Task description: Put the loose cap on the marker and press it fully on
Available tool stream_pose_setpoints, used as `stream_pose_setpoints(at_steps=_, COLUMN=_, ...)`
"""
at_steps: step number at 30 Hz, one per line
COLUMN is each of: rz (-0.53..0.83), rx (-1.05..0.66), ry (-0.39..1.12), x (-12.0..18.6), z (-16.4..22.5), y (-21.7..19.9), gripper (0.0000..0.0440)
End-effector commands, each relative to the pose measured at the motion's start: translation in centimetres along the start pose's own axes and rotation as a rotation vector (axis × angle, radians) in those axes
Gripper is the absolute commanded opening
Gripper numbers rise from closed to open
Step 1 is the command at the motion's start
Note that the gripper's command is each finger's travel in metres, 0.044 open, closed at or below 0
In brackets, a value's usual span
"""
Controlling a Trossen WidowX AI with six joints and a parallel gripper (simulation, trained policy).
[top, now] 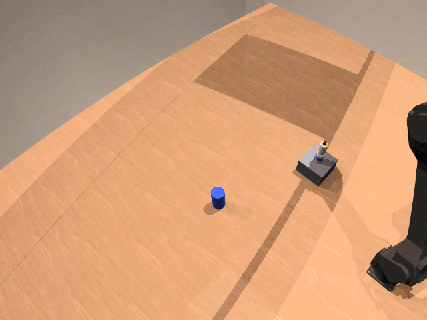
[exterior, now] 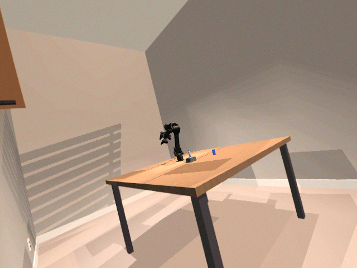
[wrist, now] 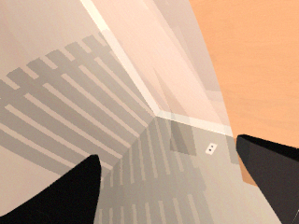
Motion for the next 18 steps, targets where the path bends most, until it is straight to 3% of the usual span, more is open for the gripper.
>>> stream_pose_setpoints(at_steps=1, rz=0.003, rx=-0.006, ry=-0.007, x=0.0, z=-0.1, y=0.0, gripper=0.0374)
stream_pose_setpoints(at_steps=8, rz=0.013, rx=-0.033, ry=-0.059, x=0.7, z=-1.2, y=0.1, gripper=0.0212)
stream_pose_setpoints(at_steps=18, rz=0.035, rx=-0.076, ry=-0.123, x=1.6, z=-2.6, y=0.4, gripper=0.0235)
Point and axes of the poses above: the point midway between the two fingers, 35 mm back from their tips, its own x axis back along the fingers, its own y axis across the jaws, z = x × y, the point moved 7 cm from there along x, back along the fingers, and after that the axes turned 1 degree about -x, right-handed, at the moved point
